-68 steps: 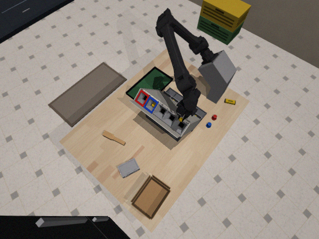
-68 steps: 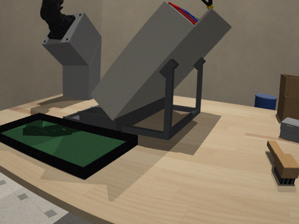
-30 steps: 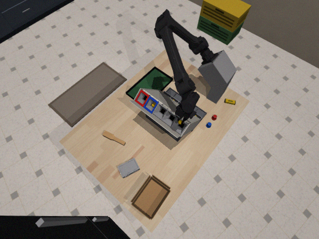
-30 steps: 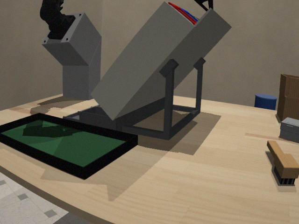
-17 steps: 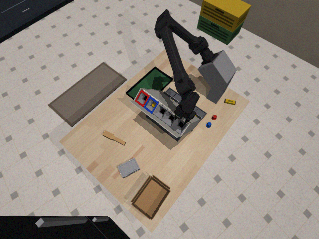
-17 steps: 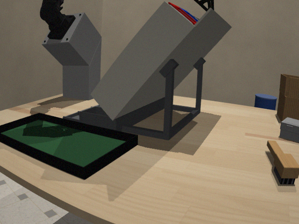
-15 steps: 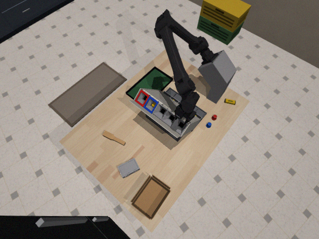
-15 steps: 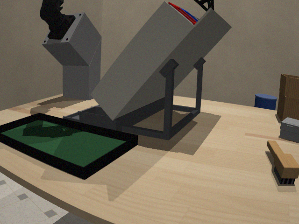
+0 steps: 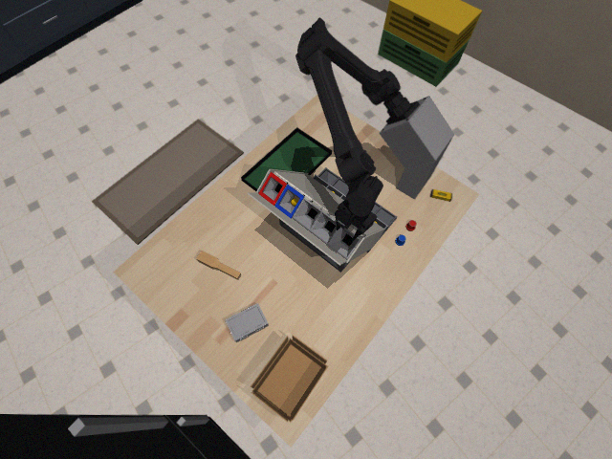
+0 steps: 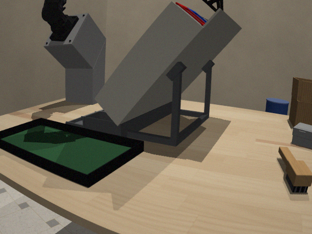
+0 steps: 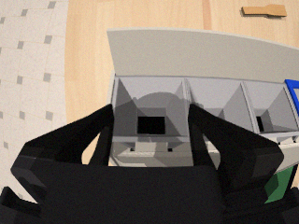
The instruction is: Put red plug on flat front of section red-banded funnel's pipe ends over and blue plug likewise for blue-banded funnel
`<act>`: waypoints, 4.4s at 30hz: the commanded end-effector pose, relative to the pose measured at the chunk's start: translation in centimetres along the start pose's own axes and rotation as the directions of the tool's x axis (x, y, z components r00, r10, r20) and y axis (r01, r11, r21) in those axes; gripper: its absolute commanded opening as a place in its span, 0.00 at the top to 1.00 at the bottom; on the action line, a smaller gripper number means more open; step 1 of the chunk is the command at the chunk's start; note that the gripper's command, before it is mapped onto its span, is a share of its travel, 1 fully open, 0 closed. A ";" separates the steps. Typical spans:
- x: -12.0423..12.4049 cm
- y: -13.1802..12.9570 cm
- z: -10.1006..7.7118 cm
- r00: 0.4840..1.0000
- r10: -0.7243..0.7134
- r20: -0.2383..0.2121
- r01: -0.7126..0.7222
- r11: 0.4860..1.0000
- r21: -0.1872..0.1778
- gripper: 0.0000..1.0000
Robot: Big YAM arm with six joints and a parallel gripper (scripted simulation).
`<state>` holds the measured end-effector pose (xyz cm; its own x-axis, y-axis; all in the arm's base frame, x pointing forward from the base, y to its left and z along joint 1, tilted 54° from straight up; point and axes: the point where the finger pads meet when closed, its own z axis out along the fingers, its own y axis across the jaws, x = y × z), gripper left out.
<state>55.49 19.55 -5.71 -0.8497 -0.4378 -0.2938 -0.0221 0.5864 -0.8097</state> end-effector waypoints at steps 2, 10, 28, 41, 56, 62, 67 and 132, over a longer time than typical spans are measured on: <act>-0.7 0.0 -0.5 1.000 0.012 0.014 -0.012 1.000 -0.003 0.41; -0.7 0.0 -0.5 1.000 0.012 0.014 -0.012 1.000 -0.003 0.41; -0.7 0.0 -0.5 1.000 0.012 0.014 -0.012 1.000 -0.003 0.41; -0.9 0.0 -0.9 1.000 0.012 0.014 -0.012 1.000 -0.003 0.41; -1.9 -0.2 -3.1 1.000 0.012 0.014 -0.012 1.000 -0.003 0.41; -2.0 -0.1 -3.1 1.000 0.014 0.012 -0.014 1.000 -0.003 0.41; -2.0 -0.1 -3.1 1.000 0.016 0.010 -0.016 1.000 -0.003 0.41; -2.1 0.0 -3.5 1.000 0.015 0.008 -0.015 1.000 -0.004 0.41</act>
<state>55.41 20.66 -4.26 -0.8653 -0.4119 -0.2856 -0.0109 0.5852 -0.8108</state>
